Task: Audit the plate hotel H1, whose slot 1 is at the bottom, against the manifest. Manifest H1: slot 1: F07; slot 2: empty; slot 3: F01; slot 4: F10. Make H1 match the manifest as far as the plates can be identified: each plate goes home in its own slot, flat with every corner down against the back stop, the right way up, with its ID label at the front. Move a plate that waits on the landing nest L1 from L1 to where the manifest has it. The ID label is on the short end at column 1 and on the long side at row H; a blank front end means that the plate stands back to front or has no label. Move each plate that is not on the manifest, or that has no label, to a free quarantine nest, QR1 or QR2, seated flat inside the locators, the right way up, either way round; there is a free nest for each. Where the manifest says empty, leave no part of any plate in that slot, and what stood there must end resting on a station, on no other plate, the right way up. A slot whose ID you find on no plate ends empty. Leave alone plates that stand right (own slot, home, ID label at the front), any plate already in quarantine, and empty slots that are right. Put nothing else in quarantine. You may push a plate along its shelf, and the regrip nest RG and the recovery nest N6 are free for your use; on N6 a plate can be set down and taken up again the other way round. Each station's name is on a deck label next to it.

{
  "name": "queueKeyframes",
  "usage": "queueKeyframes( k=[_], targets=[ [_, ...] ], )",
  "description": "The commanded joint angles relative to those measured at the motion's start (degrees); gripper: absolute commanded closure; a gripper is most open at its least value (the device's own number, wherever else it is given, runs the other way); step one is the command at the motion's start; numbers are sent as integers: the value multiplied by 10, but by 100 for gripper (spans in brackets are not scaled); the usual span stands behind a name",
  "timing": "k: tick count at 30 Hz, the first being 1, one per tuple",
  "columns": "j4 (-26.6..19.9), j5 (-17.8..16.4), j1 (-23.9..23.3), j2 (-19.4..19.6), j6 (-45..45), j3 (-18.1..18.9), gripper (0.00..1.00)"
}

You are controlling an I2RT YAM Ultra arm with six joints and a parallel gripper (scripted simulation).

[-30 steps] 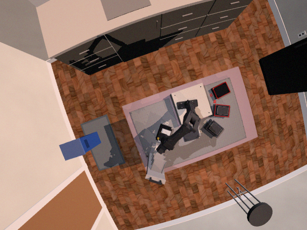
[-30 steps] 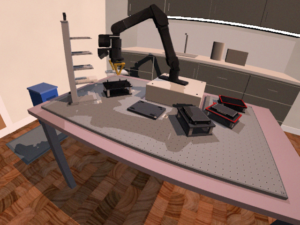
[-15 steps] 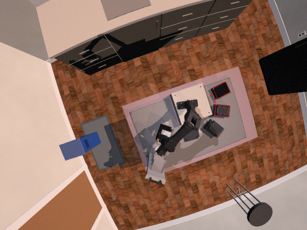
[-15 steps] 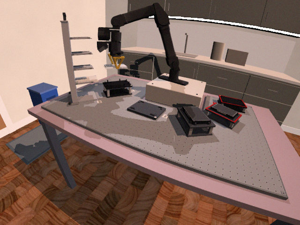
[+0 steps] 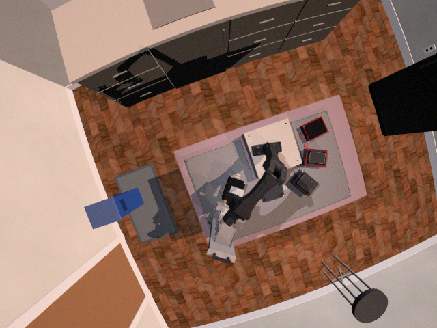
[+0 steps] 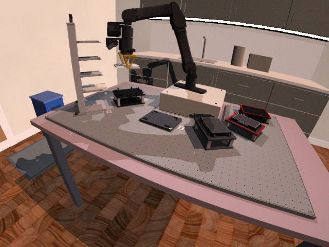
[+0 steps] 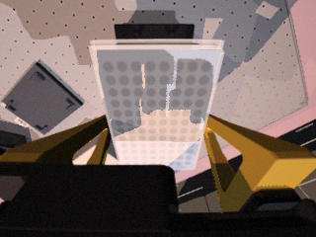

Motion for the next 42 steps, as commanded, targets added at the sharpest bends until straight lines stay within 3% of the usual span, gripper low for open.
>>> queueKeyframes(
  k=[1,14,19,42],
  targets=[
    [-24,0,-1,-4,-1,9,14],
    [-104,0,-1,5,-2,99,14],
    [-104,0,-1,5,-2,99,14],
    [-93,-1,108,-25,-93,59,14]
  ],
)
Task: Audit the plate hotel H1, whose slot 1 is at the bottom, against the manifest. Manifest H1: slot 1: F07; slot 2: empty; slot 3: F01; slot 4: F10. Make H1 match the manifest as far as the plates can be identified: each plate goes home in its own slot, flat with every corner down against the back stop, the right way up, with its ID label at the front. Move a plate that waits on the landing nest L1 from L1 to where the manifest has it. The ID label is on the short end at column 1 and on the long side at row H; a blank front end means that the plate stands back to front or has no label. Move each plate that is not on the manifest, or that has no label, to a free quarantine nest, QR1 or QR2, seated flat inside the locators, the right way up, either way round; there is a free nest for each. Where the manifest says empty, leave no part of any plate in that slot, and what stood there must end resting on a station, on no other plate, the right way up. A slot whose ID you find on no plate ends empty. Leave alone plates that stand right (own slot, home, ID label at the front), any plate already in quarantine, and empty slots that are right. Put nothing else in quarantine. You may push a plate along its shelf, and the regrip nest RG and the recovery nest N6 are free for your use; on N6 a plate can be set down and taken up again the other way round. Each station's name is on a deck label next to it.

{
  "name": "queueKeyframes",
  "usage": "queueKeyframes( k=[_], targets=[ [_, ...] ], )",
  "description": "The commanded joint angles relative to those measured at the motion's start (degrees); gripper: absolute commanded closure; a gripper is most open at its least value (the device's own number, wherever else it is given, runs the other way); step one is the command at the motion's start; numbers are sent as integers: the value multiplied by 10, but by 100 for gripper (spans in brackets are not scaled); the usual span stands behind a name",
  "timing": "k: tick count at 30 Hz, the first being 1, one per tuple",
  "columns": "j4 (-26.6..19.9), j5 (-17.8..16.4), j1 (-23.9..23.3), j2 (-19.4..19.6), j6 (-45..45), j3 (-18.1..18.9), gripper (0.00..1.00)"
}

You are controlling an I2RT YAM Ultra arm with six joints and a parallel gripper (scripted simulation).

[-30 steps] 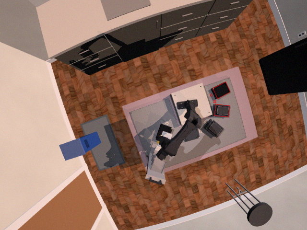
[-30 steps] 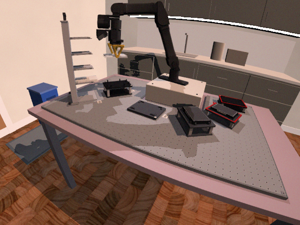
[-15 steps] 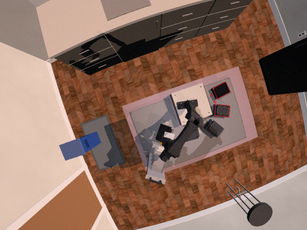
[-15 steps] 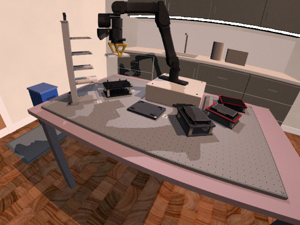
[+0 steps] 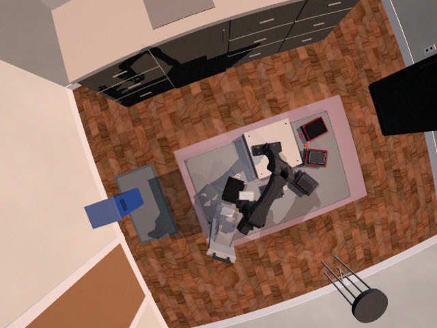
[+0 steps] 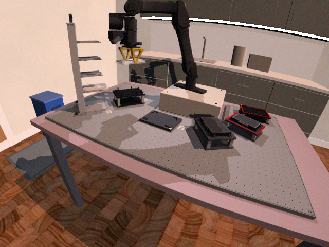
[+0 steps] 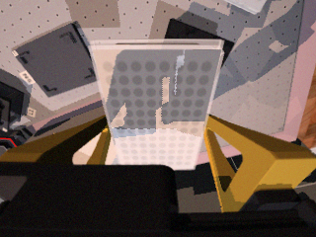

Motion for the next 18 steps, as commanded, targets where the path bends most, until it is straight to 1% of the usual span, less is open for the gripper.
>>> queueKeyframes(
  k=[1,3,8,10,12,18],
  targets=[
    [2,0,17,-8,-22,1,14],
    [2,0,25,-9,-34,0,14],
    [2,0,25,-9,-81,0,14],
    [2,0,25,-9,-81,0,14],
    [2,0,25,-9,-100,0,14],
    [6,-1,56,-21,-126,-15,14]
  ],
)
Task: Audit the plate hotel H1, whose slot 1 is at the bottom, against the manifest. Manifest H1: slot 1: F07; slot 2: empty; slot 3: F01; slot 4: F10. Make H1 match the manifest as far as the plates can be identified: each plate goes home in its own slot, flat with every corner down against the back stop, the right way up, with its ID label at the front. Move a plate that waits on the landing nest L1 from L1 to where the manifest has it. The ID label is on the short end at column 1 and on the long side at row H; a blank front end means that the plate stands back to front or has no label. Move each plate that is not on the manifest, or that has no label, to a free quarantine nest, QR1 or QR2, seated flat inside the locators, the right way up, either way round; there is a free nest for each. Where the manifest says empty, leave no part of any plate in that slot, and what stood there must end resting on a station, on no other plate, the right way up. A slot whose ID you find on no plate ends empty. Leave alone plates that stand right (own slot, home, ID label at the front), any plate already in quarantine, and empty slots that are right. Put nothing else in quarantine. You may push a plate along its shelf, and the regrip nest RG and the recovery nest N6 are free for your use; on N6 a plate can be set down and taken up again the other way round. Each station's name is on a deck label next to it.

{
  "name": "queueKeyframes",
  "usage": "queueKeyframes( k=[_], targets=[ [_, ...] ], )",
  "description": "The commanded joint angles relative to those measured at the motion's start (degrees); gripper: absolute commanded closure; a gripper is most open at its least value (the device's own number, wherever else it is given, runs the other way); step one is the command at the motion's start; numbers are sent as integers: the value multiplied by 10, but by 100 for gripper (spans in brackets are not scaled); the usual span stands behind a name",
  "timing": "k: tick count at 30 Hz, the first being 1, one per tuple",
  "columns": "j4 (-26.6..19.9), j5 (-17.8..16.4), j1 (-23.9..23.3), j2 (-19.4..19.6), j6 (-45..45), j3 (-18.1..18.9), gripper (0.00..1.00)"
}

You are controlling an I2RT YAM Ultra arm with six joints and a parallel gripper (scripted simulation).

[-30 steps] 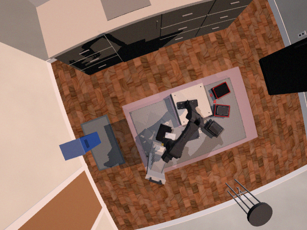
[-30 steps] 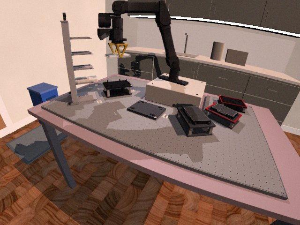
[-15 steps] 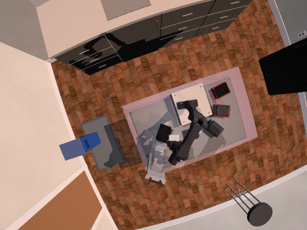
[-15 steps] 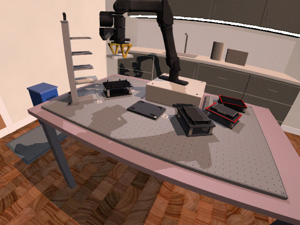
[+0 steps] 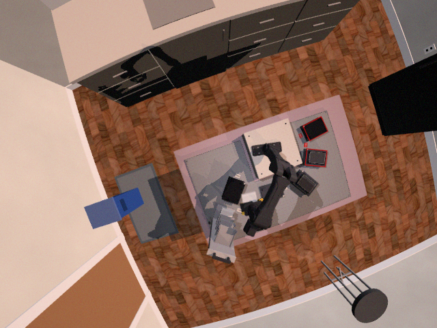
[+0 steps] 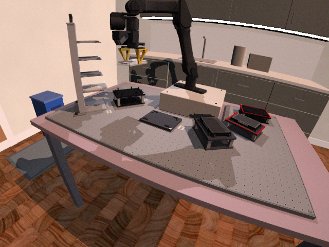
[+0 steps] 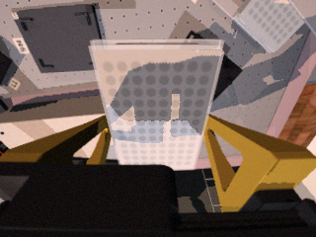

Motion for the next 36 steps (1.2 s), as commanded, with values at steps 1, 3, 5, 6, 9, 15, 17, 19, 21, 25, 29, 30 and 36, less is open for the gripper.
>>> queueKeyframes(
  k=[1,3,5,6,9,15,17,19,21,25,29,30,36],
  targets=[
    [4,0,18,-12,-27,-1,14],
    [5,0,28,-16,-35,-6,14],
    [5,-1,39,-19,-43,-9,14],
    [6,-1,45,-20,-47,-11,14],
    [6,-1,50,-21,-52,-12,14],
    [8,-1,83,-27,-76,-20,14],
    [8,-1,94,-29,-84,-21,14],
    [9,-1,104,-30,-94,-22,14],
    [9,-1,104,-30,-113,-22,14],
    [9,-1,104,-30,-141,-22,14],
    [9,-1,104,-30,-170,-22,14],
    [9,-1,104,-30,-179,-22,14],
    [11,-1,131,-40,-210,-35,14]
  ],
)
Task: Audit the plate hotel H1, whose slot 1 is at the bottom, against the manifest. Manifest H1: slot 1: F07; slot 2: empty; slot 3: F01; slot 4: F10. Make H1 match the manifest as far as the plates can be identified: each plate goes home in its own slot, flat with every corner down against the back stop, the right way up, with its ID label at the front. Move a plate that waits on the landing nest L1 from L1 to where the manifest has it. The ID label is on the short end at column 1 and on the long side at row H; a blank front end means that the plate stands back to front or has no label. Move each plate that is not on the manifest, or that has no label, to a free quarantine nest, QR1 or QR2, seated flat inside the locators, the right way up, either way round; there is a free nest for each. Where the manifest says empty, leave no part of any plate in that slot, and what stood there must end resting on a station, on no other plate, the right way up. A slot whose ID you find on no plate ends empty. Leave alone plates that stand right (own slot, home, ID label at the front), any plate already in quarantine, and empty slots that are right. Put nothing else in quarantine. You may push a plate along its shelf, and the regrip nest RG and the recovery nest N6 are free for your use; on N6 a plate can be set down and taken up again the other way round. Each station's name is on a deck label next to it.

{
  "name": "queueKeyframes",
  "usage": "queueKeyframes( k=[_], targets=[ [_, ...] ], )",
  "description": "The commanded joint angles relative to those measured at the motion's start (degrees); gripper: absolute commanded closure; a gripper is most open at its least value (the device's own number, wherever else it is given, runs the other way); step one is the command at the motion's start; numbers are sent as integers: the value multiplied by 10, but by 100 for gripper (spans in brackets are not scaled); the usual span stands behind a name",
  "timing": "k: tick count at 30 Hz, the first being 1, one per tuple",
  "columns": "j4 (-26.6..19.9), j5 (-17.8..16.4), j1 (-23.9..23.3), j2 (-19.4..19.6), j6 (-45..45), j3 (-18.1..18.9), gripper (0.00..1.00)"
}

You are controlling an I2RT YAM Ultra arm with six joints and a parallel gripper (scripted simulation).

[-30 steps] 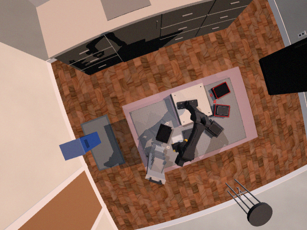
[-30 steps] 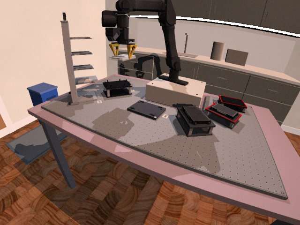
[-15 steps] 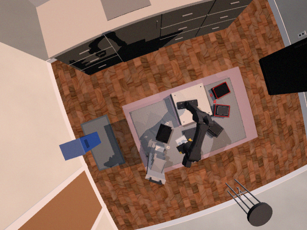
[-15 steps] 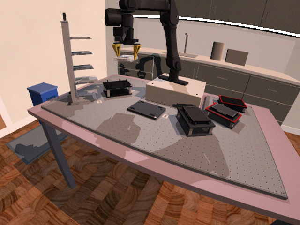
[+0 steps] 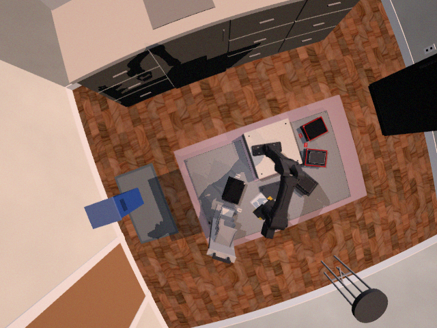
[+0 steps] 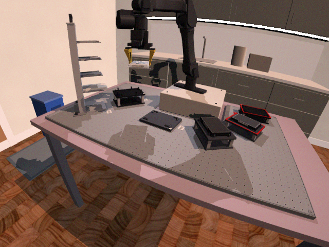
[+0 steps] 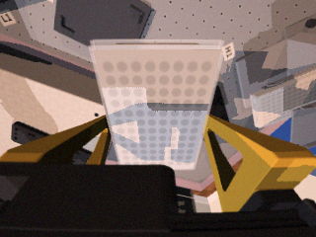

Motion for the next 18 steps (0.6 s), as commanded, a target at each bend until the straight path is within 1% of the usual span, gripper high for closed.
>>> queueKeyframes(
  k=[1,5,7,18],
  targets=[
    [2,-1,19,-12,-29,-1,14],
    [4,-1,41,-18,-45,-9,14],
    [4,-1,41,-18,-45,-9,14],
    [6,-1,104,-29,-87,-22,14]
  ],
)
